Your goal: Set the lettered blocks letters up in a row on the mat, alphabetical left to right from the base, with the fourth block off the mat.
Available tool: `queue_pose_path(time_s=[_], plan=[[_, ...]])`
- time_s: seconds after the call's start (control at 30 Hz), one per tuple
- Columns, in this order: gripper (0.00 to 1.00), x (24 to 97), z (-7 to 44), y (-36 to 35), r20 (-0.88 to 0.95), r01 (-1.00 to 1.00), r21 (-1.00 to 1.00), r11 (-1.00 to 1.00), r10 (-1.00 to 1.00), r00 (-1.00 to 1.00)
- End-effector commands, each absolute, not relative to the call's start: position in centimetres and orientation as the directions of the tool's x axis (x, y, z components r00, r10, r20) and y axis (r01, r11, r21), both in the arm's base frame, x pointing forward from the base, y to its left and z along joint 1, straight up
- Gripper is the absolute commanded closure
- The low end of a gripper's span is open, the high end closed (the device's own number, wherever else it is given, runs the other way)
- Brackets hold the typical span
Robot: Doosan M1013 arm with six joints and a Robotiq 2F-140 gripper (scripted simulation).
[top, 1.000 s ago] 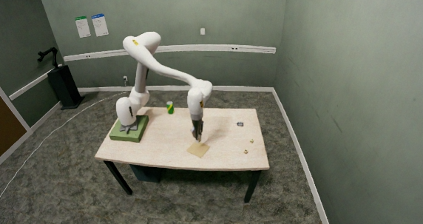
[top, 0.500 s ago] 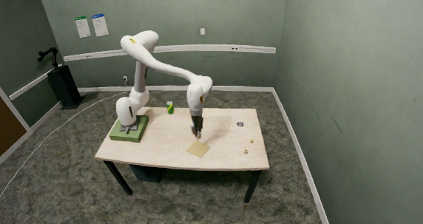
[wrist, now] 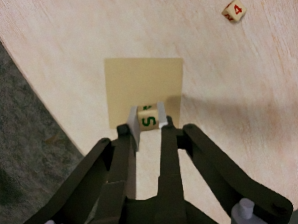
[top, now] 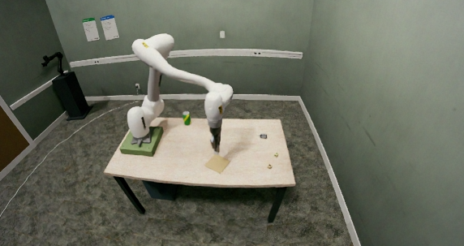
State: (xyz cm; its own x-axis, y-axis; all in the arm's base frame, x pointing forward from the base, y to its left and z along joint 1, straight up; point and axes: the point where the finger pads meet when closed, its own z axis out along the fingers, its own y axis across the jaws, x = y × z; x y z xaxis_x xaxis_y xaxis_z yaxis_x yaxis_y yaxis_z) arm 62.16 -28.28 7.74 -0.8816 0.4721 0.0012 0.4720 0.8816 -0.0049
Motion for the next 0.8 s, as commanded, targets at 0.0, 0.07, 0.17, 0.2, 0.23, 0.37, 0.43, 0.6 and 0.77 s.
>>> queue_pose_path(time_s=[0.0, 0.07, 0.17, 0.2, 0.23, 0.37, 0.43, 0.6, 0.77], plan=[[0.78, 62.0, 7.8, -28.7, 0.000, 0.345, 0.003, 0.939, 0.345, -0.939], [0.78, 61.9, 7.8, -28.9, 0.000, 0.278, 0.003, 0.960, 0.278, -0.960], [0.78, 61.8, 7.8, -29.3, -0.001, 0.170, 0.002, 0.985, 0.170, -0.985], [0.78, 61.7, 7.8, -29.4, -0.001, 0.134, 0.002, 0.991, 0.134, -0.991], [0.78, 61.7, 7.8, -29.5, -0.001, 0.096, 0.002, 0.995, 0.096, -0.995], [0.78, 61.5, 7.8, -29.9, -0.001, -0.052, 0.002, 0.999, -0.052, -0.999], [0.78, 61.5, 7.8, -30.0, -0.001, -0.089, 0.002, 0.996, -0.089, -0.996], [0.78, 61.2, 7.8, -30.5, -0.002, -0.261, 0.002, 0.965, -0.261, -0.965], [0.78, 61.0, 7.8, -31.1, -0.002, -0.437, 0.002, 0.899, -0.437, -0.899]])
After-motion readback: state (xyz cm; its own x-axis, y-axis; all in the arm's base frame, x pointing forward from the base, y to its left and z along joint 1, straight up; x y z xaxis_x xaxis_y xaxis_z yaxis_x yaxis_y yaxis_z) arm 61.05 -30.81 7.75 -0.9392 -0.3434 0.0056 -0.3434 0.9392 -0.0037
